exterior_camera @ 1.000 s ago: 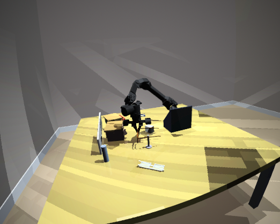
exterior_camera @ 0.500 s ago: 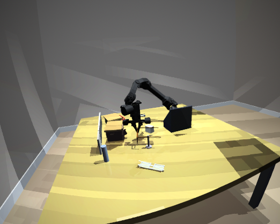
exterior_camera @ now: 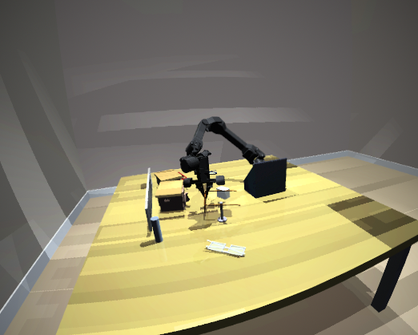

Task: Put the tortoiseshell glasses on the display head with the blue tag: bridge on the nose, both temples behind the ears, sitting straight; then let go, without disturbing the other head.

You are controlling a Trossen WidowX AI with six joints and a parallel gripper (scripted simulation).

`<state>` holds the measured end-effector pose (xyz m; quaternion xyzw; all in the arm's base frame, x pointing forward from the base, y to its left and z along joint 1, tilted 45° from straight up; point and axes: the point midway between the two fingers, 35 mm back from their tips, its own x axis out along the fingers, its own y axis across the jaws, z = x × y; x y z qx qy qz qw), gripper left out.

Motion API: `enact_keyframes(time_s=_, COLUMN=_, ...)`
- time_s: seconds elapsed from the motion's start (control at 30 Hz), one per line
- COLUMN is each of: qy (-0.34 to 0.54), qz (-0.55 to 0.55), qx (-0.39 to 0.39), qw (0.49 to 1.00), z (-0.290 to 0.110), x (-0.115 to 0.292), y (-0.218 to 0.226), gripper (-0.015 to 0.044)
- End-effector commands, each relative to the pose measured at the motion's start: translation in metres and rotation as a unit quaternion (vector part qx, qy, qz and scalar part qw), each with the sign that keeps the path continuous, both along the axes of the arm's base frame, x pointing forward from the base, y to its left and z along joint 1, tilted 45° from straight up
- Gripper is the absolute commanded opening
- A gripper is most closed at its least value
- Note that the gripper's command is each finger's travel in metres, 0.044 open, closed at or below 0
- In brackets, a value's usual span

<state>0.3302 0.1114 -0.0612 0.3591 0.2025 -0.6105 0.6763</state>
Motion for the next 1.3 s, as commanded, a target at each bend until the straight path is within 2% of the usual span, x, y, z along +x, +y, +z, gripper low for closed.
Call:
enact_keyframes(time_s=0.0, qy=-0.002, qz=0.002, qx=-0.001, qw=1.000, z=0.001, x=0.001, y=0.001, gripper=0.0000)
enact_keyframes(time_s=0.43, qy=-0.002, qz=0.002, qx=-0.001, qw=1.000, z=-0.002, x=0.002, y=0.008, gripper=0.0000)
enact_keyframes(time_s=0.77, qy=-0.002, qz=0.002, qx=0.000, qw=1.000, z=0.033, x=-0.007, y=0.047, gripper=0.0000)
enact_keyframes(time_s=0.97, qy=0.000, qz=0.004, qx=0.000, qw=1.000, z=0.037, x=-0.008, y=0.050, gripper=0.0000)
enact_keyframes(time_s=1.27, qy=0.061, qz=0.099, qx=-0.008, qw=0.993, z=0.067, x=-0.010, y=0.050, gripper=0.0000)
